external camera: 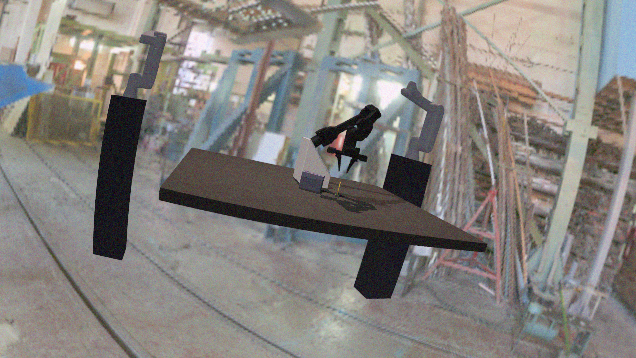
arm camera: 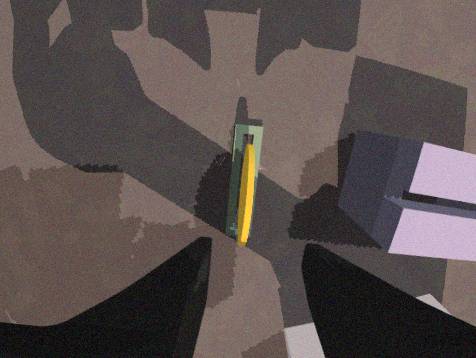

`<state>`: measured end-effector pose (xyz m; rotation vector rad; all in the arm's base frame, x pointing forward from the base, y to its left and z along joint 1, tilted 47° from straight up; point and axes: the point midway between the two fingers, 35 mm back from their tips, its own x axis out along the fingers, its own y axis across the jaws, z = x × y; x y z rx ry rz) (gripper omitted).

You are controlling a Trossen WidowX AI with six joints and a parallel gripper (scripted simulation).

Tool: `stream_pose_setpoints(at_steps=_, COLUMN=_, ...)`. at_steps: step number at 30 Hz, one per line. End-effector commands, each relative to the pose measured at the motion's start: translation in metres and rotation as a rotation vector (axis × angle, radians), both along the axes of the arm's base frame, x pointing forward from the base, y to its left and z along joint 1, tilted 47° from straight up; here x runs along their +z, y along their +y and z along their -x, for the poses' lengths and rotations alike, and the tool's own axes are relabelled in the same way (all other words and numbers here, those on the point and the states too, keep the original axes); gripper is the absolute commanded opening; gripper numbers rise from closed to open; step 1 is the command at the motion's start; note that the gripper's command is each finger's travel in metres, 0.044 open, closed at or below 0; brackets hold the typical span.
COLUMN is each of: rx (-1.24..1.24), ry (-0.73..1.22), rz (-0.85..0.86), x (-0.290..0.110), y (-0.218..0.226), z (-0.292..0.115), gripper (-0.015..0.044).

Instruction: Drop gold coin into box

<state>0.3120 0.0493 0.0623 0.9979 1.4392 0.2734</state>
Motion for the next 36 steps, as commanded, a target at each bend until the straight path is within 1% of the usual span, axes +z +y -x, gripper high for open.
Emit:
stream_pose_setpoints(at_steps=1, rx=0.007, ry=0.018, rz=-0.011, x=-0.012, y=0.012, z=0.002, gripper=0.0161)
stream_pose_setpoints(at_steps=6, rx=0.007, ry=0.018, rz=-0.011, x=-0.021, y=0.023, z=-0.001, gripper=0.0161)
stream_pose_setpoints(at_steps=36, rx=0.007, ry=0.018, rz=-0.009, x=-0.05, y=0.053, z=-0.01, gripper=0.0161)
